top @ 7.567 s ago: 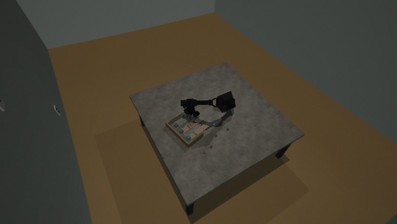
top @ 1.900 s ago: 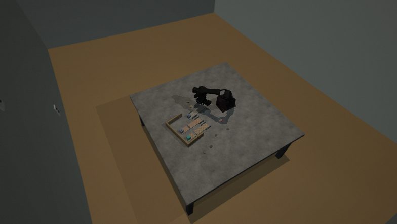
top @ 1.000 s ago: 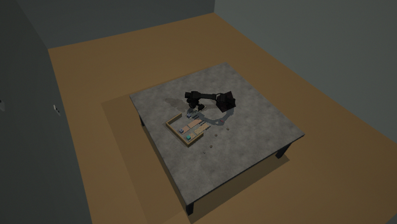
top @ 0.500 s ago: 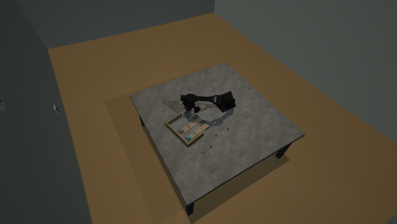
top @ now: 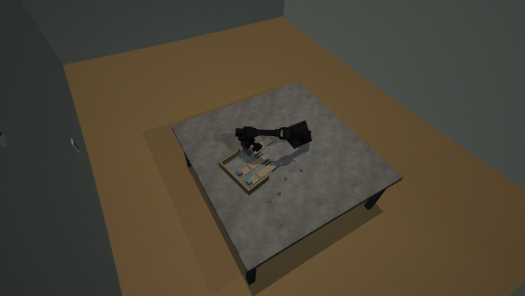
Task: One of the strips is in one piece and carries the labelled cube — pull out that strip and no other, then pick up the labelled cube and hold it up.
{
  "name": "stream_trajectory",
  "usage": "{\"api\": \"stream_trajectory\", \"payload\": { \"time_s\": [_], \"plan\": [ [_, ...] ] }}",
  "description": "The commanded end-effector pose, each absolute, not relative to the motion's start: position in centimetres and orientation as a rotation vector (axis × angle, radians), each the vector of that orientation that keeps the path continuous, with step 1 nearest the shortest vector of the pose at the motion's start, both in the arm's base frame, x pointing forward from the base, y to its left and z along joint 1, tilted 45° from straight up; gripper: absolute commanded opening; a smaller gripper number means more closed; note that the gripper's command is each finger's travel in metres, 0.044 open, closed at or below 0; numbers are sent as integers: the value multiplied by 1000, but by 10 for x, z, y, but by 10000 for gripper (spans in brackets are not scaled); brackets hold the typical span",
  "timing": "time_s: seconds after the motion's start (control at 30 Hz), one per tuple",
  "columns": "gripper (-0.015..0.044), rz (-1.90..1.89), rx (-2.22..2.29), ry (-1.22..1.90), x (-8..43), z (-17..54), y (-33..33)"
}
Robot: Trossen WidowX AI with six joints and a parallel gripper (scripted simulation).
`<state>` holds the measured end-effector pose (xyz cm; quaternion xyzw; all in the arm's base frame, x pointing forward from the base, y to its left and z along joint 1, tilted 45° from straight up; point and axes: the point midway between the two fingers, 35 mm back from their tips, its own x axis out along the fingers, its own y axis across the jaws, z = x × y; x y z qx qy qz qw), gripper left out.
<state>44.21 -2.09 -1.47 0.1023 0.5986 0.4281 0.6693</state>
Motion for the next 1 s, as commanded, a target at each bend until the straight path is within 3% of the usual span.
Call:
{"api": "stream_trajectory", "payload": {
  "time_s": [0.0,0.97],
  "plan": [
    [250,963,236,1348,443,-18,-17],
    [250,965,238,1347,438,-50,15]
  ]
}}
